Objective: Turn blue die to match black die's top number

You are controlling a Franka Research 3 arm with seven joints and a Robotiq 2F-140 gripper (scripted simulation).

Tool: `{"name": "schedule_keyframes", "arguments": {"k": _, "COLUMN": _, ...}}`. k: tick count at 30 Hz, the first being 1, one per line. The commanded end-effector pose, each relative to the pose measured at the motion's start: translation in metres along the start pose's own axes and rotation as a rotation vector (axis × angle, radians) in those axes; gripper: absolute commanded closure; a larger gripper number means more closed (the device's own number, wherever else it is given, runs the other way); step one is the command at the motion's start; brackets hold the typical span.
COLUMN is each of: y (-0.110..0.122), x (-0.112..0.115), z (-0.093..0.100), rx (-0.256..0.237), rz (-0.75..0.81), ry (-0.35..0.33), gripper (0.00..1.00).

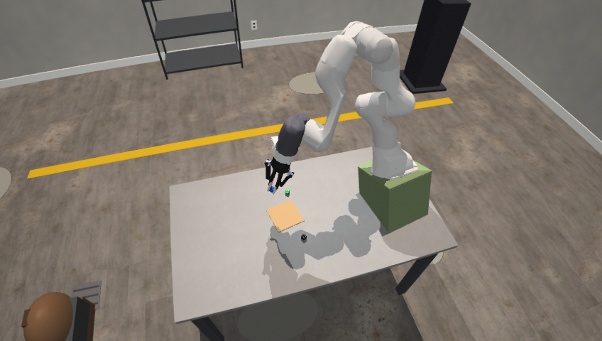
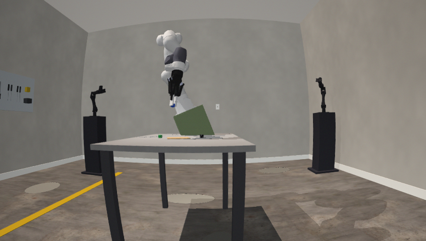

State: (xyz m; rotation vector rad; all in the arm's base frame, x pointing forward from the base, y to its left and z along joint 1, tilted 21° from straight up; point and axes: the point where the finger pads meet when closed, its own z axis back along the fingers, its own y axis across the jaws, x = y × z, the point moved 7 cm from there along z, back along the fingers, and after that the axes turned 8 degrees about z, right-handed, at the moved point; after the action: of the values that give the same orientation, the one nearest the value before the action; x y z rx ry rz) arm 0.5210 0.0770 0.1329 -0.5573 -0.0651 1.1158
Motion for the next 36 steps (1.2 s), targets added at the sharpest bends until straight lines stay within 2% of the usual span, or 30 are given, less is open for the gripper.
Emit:
{"name": "schedule_keyframes", "arguments": {"k": 1, "y": -0.006, "x": -0.004, "z": 0.007, "rx": -0.039, "rz": 0.169, "ry": 0.015, "gripper": 0.91}}
{"name": "schedule_keyframes", "arguments": {"k": 9, "y": -0.019, "x": -0.009, "z": 0.025, "rx": -0.116, "rz": 0.374, "ry": 0.040, "gripper": 0.91}}
{"name": "schedule_keyframes", "arguments": {"k": 12, "y": -0.021, "x": -0.010, "z": 0.027, "rx": -0.127, "rz": 0.404, "ry": 0.045, "gripper": 0.91}}
{"name": "schedule_keyframes", "arguments": {"k": 14, "y": -0.026, "x": -0.012, "z": 0.034, "rx": -0.158, "rz": 0.485, "ry": 0.063, "gripper": 0.91}}
{"name": "schedule_keyframes", "arguments": {"k": 25, "y": -0.042, "x": -0.019, "z": 0.054, "rx": -0.252, "rz": 0.747, "ry": 0.143, "gripper": 0.91}}
{"name": "schedule_keyframes", "arguments": {"k": 29, "y": -0.044, "x": -0.020, "z": 0.056, "rx": -0.262, "rz": 0.776, "ry": 0.153, "gripper": 0.91}}
{"name": "schedule_keyframes", "arguments": {"k": 30, "y": -0.048, "x": -0.021, "z": 0.061, "rx": -0.282, "rz": 0.839, "ry": 0.179, "gripper": 0.91}}
{"name": "schedule_keyframes", "arguments": {"k": 36, "y": -0.054, "x": -0.025, "z": 0.069, "rx": -0.318, "rz": 0.957, "ry": 0.233, "gripper": 0.91}}
